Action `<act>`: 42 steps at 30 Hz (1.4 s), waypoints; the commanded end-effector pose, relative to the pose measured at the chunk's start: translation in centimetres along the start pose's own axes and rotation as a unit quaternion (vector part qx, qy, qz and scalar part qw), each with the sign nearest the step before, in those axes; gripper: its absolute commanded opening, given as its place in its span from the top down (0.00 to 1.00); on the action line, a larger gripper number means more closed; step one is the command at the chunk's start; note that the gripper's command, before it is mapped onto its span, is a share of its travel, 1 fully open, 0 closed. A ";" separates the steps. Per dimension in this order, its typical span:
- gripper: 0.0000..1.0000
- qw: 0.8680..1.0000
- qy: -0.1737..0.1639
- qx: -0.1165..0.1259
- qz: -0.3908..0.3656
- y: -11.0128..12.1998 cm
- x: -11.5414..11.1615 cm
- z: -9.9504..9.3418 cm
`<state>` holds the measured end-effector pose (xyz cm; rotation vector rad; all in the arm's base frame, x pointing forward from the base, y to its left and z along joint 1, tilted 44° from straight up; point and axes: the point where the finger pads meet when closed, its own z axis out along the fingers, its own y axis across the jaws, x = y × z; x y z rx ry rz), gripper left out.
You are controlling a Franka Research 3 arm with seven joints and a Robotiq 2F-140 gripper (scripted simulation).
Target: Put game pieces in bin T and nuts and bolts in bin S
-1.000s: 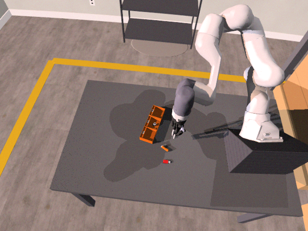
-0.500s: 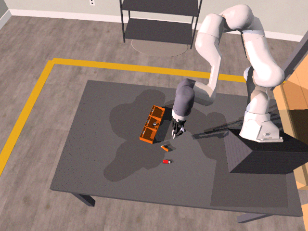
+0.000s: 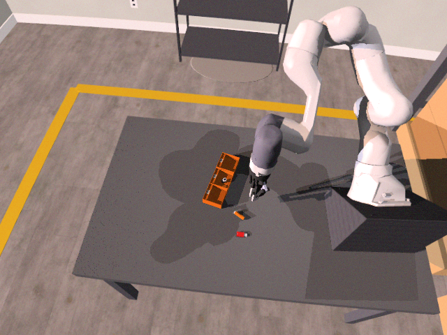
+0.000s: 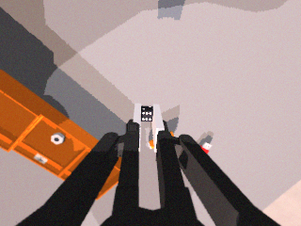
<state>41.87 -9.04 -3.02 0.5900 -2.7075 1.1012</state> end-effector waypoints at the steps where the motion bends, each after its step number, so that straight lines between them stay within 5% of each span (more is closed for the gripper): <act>1: 0.93 1.000 0.000 0.000 -0.002 0.1 0.1 -0.1; 34: 0.93 1.000 0.000 0.000 -0.002 0.0 0.0 -0.2; 42: 0.93 1.000 0.000 0.000 -0.002 -1.9 -3.1 -0.2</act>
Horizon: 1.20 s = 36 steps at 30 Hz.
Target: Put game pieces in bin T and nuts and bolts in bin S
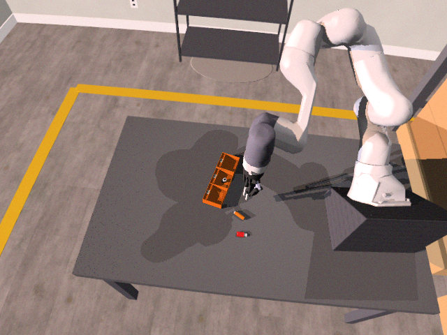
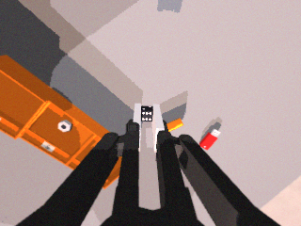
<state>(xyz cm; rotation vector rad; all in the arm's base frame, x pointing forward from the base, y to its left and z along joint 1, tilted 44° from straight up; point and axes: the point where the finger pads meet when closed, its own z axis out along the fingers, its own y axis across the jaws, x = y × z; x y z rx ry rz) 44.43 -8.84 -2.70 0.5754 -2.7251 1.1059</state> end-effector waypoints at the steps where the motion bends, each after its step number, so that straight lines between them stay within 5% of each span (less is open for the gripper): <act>1: 0.93 1.000 0.005 0.000 -0.010 -1.0 -1.3 0.2; 22: 0.93 0.990 -0.012 0.006 -0.137 -6.7 -11.0 0.3; 36: 0.93 0.974 -0.013 0.005 -0.226 -6.8 -10.9 0.3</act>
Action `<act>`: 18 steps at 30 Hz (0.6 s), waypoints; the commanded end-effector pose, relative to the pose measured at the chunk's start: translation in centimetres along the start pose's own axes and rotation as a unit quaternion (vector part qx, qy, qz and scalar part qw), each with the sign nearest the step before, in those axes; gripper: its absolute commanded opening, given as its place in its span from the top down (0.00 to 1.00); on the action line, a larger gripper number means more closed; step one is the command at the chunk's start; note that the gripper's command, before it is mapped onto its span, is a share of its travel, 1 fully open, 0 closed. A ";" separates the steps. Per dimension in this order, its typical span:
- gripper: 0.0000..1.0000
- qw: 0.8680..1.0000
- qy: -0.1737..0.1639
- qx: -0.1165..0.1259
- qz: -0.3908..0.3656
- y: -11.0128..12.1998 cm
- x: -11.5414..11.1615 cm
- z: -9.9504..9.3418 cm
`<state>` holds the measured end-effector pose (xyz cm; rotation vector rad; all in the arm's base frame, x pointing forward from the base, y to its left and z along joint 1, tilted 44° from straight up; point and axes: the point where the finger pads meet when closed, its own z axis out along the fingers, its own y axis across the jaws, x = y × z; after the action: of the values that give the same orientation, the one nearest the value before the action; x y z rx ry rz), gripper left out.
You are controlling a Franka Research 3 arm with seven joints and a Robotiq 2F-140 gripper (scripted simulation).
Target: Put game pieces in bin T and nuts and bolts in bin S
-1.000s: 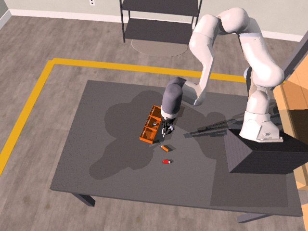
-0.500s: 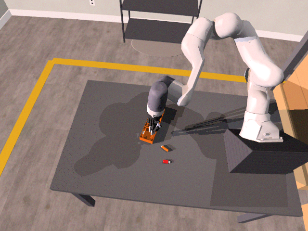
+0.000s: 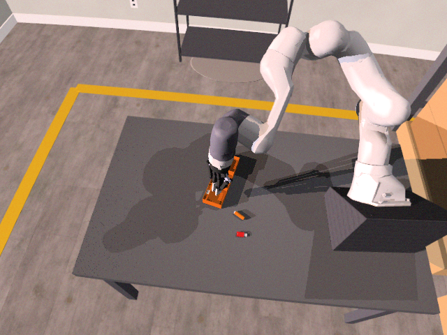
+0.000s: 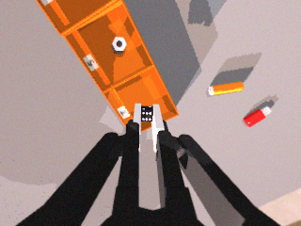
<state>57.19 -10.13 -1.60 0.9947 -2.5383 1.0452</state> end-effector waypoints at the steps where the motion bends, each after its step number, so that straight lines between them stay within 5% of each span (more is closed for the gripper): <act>1: 0.93 0.997 0.005 -0.005 -0.078 -0.1 0.1 0.1; 18: 0.93 0.980 0.012 -0.012 -0.196 -0.1 0.2 0.1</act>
<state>57.16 -10.17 -1.54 1.2624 -2.3276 0.9582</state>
